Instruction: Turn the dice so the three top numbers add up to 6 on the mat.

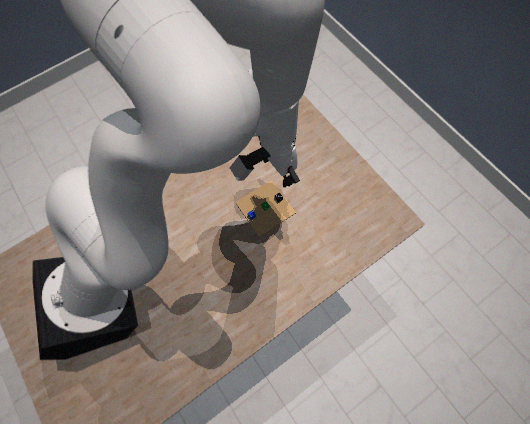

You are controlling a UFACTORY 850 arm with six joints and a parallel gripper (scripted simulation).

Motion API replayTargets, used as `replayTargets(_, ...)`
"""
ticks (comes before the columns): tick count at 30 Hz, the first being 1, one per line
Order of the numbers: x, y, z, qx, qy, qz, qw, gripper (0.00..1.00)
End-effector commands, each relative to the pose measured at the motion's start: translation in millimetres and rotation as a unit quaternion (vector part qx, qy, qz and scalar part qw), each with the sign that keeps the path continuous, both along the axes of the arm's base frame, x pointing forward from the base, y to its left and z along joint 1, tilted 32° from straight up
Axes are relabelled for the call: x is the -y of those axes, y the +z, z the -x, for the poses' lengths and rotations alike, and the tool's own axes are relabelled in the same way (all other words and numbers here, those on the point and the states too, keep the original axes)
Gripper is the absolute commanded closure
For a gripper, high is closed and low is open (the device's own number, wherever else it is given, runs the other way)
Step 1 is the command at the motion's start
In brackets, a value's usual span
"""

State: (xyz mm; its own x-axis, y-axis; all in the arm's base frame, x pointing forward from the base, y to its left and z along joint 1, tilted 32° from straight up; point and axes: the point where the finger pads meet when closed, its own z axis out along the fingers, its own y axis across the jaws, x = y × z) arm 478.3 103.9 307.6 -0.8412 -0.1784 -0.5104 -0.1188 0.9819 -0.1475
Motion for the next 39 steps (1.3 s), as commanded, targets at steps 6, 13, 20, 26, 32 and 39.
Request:
replayTargets(6, -0.2, 0.7, -0.4, 0.001, 0.0, 0.0, 1.0, 0.0)
replayTargets(13, -0.2, 0.7, -0.4, 0.001, 0.0, 0.0, 1.0, 0.0)
replayTargets(20, -0.2, 0.7, -0.4, 0.001, 0.0, 0.0, 1.0, 0.0)
replayTargets(26, -0.2, 0.7, -0.4, 0.001, 0.0, 0.0, 1.0, 0.0)
replayTargets(32, -0.2, 0.7, -0.4, 0.001, 0.0, 0.0, 1.0, 0.0)
replayTargets(39, -0.2, 0.7, -0.4, 0.001, 0.0, 0.0, 1.0, 0.0)
